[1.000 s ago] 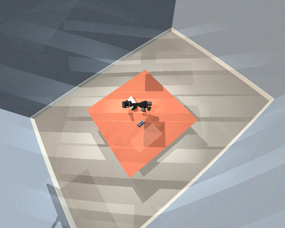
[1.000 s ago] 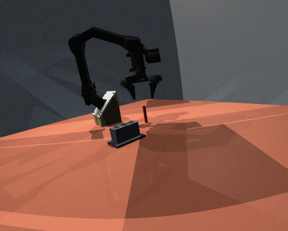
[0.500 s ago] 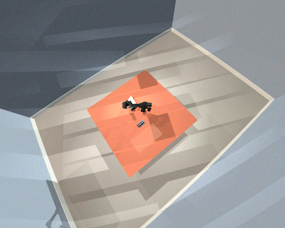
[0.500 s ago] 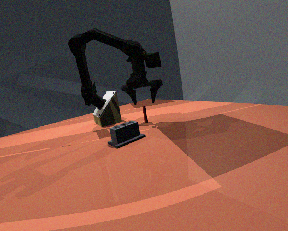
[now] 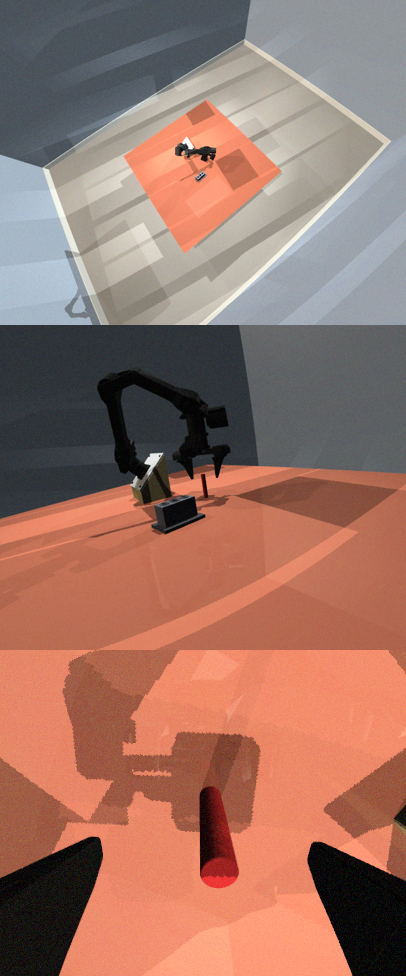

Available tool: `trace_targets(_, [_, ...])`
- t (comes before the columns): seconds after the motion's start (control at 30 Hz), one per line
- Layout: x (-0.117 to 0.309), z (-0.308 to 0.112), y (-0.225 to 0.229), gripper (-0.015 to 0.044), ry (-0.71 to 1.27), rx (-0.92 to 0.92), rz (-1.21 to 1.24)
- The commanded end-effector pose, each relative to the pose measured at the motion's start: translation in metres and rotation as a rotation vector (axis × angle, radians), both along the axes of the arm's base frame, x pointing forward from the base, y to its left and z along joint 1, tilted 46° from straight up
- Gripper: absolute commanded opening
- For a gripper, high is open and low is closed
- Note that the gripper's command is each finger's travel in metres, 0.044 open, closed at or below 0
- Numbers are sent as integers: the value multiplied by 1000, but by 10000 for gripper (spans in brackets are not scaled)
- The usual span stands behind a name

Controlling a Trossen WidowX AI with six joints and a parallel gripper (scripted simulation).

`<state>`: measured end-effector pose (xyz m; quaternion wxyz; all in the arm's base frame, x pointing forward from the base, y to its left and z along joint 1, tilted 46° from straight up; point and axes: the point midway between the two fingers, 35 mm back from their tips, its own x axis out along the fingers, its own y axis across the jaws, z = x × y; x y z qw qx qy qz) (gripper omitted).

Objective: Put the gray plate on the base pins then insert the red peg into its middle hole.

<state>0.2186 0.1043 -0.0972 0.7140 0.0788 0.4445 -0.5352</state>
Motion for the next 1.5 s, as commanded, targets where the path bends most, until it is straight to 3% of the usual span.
trace_targets(0.0, [-2,-7,-7,440,11,-11,6])
trace_targets(0.37, [-2,-17,-18,440,10,-13,6])
trace_targets(0.87, [-2,-17,-18,46,10,-13,6])
trace_targets(1.1, [-2,-17,-18,0,10,-13,6])
trace_targets(1.47, [-1,-9,-8,0,11,-11,6])
